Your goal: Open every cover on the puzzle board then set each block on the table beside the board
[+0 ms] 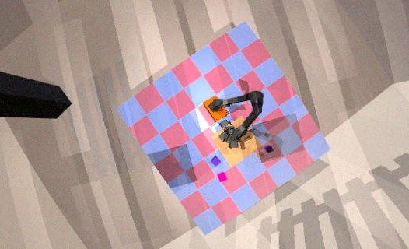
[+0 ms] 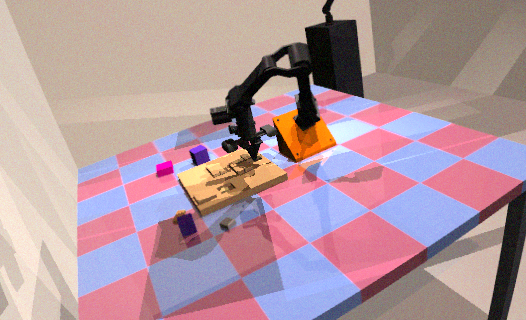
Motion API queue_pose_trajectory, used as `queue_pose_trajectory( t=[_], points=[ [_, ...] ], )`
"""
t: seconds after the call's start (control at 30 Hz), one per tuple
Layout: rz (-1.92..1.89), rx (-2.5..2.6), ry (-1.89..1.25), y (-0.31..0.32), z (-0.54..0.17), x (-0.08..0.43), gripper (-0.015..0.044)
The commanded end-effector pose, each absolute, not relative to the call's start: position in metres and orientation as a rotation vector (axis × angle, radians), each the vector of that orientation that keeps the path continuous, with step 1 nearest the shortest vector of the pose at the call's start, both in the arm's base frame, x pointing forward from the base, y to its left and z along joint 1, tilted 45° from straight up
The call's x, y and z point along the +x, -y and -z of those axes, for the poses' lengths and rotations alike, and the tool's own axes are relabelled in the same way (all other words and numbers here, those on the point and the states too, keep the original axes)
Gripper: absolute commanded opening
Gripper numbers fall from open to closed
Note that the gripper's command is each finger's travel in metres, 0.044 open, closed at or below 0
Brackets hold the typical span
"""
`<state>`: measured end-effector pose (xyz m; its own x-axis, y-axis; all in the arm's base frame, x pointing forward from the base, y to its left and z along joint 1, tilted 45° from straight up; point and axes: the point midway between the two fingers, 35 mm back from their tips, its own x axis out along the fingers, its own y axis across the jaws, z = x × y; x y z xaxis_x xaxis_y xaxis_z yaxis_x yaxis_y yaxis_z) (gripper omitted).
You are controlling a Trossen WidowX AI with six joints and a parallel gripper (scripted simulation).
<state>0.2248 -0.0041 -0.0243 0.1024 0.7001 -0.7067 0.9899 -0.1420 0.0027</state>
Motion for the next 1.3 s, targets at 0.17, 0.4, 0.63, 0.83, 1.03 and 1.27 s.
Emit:
queue_pose_trajectory(
  t=[0.17, 0.4, 0.63, 0.83, 1.03, 1.27],
  points=[
    [0.786, 1.894, -1.637, 0.014, 0.032, 0.225, 0.0000],
    [0.786, 1.894, -1.637, 0.019, 0.037, 0.225, 0.0000],
    [0.786, 1.893, -1.637, 0.024, 0.042, 0.224, 0.0000],
    [0.786, 1.893, -1.637, 0.028, 0.047, 0.223, 0.0000],
    [0.786, 1.893, -1.638, 0.032, 0.051, 0.222, 0.0000],
    [0.785, 1.893, -1.638, 0.037, 0.056, 0.221, 0.0000]
  ],
)
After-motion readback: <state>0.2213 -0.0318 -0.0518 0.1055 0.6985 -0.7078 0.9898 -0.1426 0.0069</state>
